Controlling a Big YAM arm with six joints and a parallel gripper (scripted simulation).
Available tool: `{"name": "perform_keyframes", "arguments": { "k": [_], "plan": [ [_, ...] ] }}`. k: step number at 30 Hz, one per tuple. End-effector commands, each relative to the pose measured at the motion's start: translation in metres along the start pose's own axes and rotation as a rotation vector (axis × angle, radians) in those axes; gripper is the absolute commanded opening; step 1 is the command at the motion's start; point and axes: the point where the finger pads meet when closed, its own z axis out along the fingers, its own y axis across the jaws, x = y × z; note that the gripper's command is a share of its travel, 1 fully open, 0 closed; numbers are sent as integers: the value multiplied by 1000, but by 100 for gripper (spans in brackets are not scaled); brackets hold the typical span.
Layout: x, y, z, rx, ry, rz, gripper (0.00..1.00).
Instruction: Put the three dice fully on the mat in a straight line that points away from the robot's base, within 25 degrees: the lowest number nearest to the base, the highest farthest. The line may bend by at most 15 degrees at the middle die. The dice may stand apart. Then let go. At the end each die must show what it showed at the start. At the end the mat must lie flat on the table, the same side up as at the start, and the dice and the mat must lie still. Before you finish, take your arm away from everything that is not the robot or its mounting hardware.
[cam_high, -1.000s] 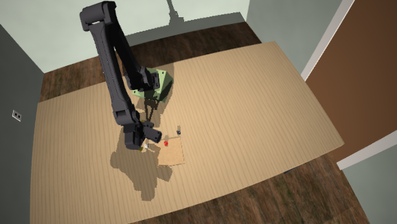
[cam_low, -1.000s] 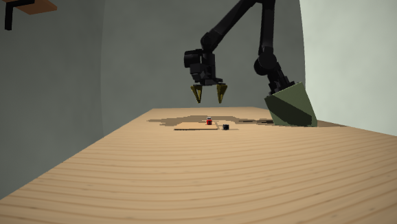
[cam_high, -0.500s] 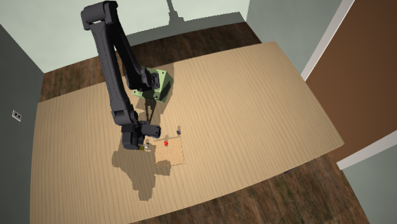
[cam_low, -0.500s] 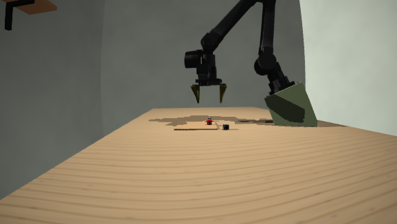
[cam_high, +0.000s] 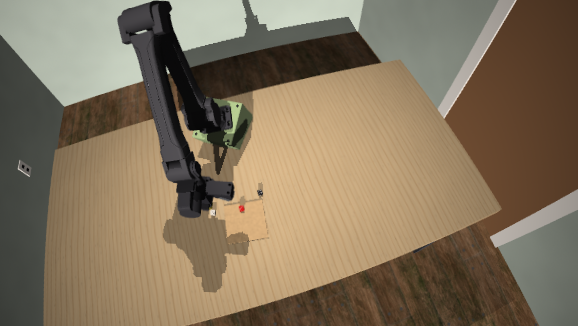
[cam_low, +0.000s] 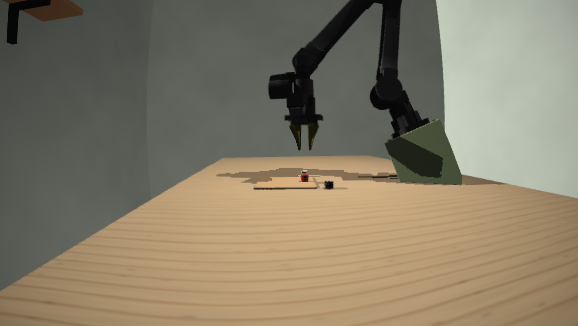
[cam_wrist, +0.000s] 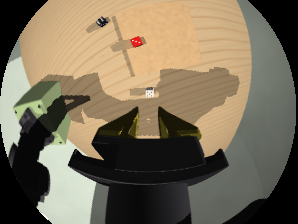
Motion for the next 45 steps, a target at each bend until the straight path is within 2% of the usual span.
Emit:
{"name": "perform_keyframes", "arguments": {
  "k": [1, 27, 31, 34, 35, 39, 42, 45],
  "plan": [
    [3, -13, -8, 52, -5, 6, 30],
    [3, -13, -7, 51, -5, 6, 30],
    [3, -6, 3, 19, -2, 1, 30],
    [3, -7, 4, 20, -2, 1, 30],
    [3, -16, 0, 37, -4, 4, 30],
    [3, -5, 10, 16, -2, 1, 30],
    [3, -10, 12, 25, -3, 2, 30],
    [4, -4, 19, 14, -2, 0, 30]
  ]
}}
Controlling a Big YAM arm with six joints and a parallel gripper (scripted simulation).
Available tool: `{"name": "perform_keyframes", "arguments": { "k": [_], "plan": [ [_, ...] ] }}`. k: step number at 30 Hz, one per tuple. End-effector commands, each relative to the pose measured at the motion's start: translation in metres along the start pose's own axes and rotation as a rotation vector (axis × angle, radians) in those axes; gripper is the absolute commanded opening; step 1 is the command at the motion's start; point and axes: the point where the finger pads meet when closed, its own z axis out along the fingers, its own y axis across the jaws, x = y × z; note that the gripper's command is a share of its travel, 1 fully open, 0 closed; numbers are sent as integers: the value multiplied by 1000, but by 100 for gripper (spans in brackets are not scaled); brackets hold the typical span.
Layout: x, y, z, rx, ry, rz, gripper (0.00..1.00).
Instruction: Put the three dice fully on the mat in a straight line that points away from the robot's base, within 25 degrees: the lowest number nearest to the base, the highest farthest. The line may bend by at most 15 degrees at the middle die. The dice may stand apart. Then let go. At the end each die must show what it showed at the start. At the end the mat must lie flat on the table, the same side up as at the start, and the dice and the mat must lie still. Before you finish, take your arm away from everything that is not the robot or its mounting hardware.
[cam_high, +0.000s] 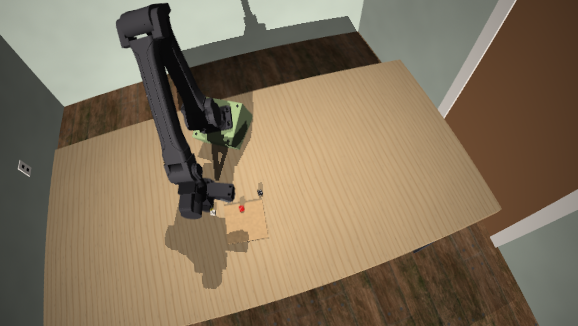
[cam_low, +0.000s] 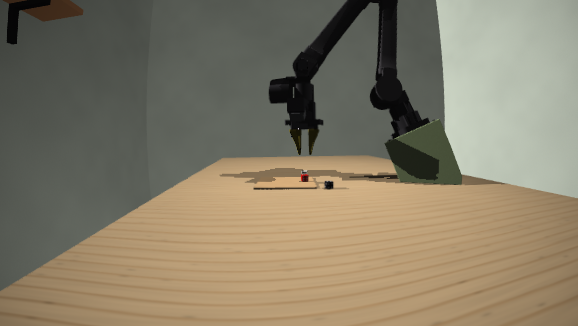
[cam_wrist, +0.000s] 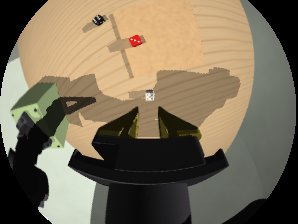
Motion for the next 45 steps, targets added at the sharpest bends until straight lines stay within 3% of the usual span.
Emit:
{"name": "perform_keyframes", "arguments": {
  "k": [1, 21, 24, 30, 45],
  "plan": [
    [4, -6, 6, 14, 0, 1, 30],
    [5, -7, 32, 15, 1, 1, 30],
    [5, -14, 30, 31, 0, 3, 30],
    [5, -6, 38, 14, 1, 1, 30],
    [5, -10, 37, 25, 0, 3, 30]
  ]
}}
